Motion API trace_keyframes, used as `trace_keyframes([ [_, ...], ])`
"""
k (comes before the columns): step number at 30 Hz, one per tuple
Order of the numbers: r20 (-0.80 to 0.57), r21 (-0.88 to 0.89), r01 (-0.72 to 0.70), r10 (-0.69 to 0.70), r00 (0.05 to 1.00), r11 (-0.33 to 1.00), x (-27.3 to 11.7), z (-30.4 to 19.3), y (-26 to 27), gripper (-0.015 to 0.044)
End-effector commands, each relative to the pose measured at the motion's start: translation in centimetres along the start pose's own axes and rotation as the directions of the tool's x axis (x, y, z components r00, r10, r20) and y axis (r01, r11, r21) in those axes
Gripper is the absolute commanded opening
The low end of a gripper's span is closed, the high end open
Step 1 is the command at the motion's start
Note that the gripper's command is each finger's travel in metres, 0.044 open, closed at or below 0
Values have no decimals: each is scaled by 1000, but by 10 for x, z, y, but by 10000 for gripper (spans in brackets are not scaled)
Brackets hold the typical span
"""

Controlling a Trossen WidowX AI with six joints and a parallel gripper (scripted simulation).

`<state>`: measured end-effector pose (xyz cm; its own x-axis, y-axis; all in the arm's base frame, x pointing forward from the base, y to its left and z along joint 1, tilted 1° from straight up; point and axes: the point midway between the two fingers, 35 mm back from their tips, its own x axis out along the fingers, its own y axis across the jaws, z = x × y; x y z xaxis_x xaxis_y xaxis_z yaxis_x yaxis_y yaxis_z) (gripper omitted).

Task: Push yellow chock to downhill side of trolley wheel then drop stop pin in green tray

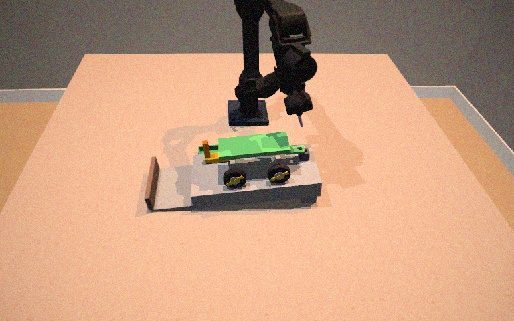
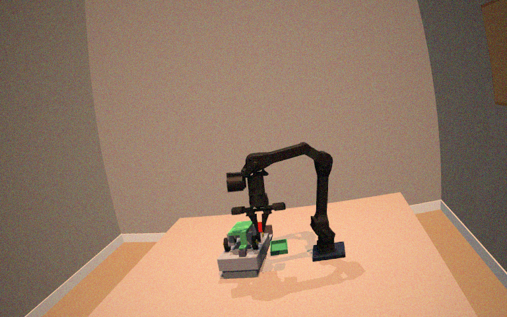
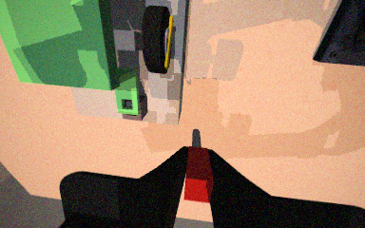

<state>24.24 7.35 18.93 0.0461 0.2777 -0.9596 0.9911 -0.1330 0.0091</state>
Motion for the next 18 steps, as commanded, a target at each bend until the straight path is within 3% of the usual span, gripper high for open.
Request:
trace_keyframes([
  [1,-1,-2,3,-3,1000,1000,-1,13,-2,0],
  [18,5,-2,2,-2,1000,1000,-11,76,3,0],
])
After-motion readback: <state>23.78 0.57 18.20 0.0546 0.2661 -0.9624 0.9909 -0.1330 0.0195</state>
